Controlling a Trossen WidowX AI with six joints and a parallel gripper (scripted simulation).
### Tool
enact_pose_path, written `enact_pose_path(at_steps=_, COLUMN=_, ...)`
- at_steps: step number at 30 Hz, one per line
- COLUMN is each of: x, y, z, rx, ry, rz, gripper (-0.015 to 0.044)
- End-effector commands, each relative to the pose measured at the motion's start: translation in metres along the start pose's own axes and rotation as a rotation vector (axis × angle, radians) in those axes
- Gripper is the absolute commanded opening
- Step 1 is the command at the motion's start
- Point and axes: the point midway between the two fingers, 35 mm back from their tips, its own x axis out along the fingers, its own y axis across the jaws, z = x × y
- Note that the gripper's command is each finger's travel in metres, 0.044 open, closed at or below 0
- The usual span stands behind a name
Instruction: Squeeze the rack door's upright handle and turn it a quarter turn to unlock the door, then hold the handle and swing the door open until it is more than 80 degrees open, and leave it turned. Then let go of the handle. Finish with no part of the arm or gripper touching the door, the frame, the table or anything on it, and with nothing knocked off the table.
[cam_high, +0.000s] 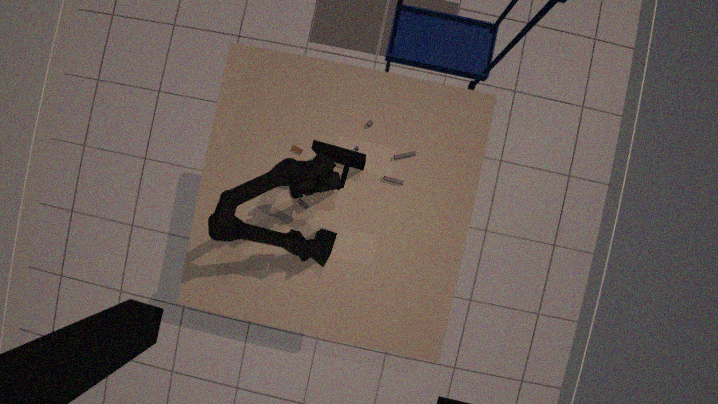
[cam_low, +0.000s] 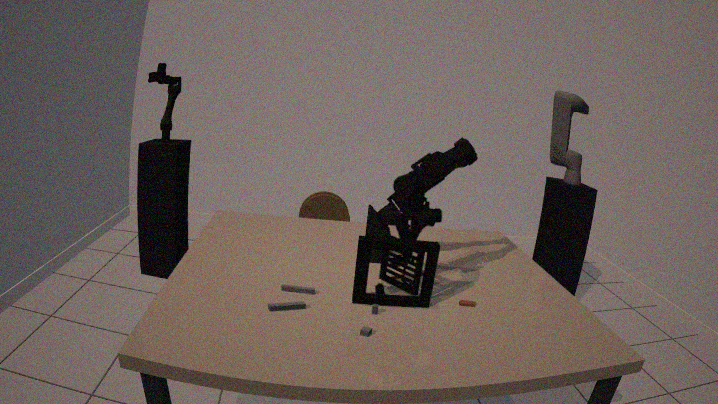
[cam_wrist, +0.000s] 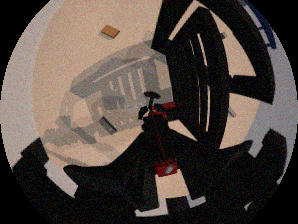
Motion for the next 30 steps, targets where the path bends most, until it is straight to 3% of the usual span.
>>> enact_pose_path(at_steps=1, x=-0.001, y=0.007, z=0.002, rx=0.079, ry=-0.007, rz=0.000, gripper=0.0026)
enact_pose_path(at_steps=30, x=-0.001, y=0.052, z=0.027, rx=0.475, ry=-0.008, rz=0.002, gripper=0.0026)
